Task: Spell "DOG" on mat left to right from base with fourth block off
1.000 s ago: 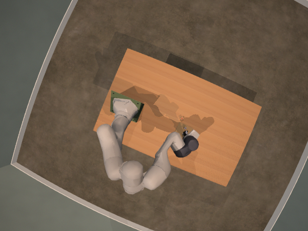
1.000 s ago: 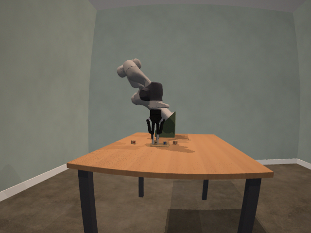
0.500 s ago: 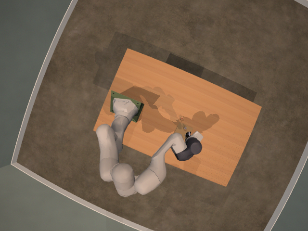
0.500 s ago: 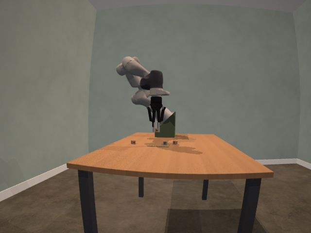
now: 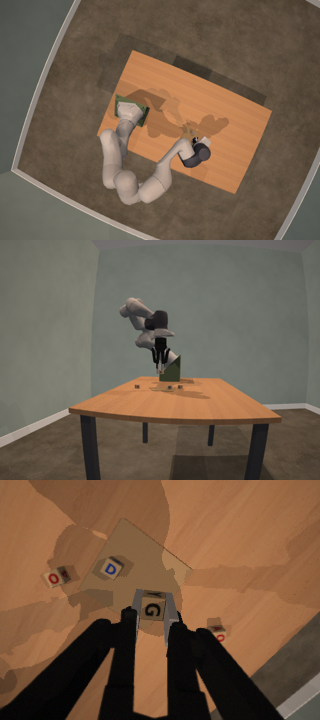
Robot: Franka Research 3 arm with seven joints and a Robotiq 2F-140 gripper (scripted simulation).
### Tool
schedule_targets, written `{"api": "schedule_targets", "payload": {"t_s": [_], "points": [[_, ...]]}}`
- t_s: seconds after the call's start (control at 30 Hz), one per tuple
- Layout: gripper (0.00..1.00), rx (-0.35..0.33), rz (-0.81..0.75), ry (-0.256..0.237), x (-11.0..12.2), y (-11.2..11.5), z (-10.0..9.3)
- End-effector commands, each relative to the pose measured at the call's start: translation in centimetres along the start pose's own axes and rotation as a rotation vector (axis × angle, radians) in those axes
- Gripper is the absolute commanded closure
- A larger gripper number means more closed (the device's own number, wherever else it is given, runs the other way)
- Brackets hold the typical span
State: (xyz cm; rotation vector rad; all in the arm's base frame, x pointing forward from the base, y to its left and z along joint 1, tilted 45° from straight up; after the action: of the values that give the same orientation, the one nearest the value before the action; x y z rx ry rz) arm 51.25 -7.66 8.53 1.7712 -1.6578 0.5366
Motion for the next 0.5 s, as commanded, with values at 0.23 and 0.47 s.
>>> {"api": "schedule_targets", "payload": {"t_s": [0.23,0.47], "points": [[0.87,-0.008,-0.234,0.000,0.25,0.59,0.05],[0.87,-0.008,-0.327,0.000,0.32,0.77,0.05]]}}
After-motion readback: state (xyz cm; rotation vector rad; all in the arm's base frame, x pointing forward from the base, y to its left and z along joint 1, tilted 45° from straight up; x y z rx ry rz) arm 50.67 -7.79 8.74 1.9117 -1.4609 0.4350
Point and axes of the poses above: the point where the finger pads meet when closed, its own z axis out along the fingers, its own x axis across the jaws, y = z × x, the point moved 10 cm from there along -z, back along the fingers, and after that the axes turned 12 degrees about z, right-handed, at the moved point
